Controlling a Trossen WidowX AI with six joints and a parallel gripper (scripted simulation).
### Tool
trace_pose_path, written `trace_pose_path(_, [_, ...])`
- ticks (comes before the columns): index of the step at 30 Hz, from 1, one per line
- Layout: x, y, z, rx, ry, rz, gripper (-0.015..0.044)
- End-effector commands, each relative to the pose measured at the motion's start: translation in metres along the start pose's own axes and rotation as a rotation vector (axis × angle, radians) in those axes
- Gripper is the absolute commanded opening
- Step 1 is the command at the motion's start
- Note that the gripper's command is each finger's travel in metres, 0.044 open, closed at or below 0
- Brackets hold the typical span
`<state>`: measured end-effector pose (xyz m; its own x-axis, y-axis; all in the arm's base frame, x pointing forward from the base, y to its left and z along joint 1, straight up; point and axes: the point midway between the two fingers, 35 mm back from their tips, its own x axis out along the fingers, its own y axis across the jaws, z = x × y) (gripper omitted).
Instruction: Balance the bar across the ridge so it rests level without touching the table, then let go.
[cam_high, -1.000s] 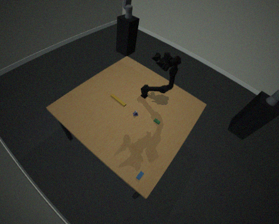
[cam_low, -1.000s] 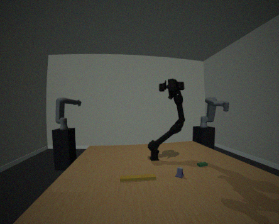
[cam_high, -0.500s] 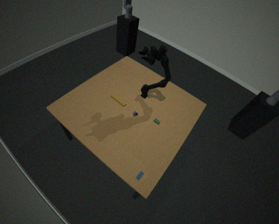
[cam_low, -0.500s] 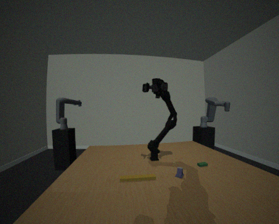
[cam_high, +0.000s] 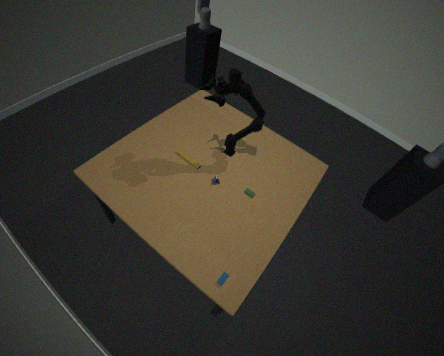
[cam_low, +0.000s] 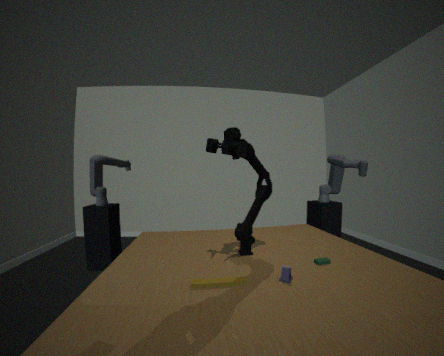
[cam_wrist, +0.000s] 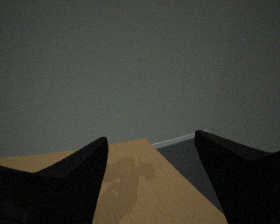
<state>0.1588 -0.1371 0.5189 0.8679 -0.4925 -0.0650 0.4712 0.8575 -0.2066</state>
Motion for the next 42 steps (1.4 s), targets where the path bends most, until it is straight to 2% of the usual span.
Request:
trace_pose_path(1, [0.022, -0.003, -0.023, -0.041, 0.073, 0.034, 0.0315])
trace_pose_path(23, [0.119, 0.025, -0.159, -0.504, 0.461, 0.36, 0.0315])
trace_pose_path(42, [0.144, 0.082, -0.283, -1.016, 0.693, 0.875, 0.0315])
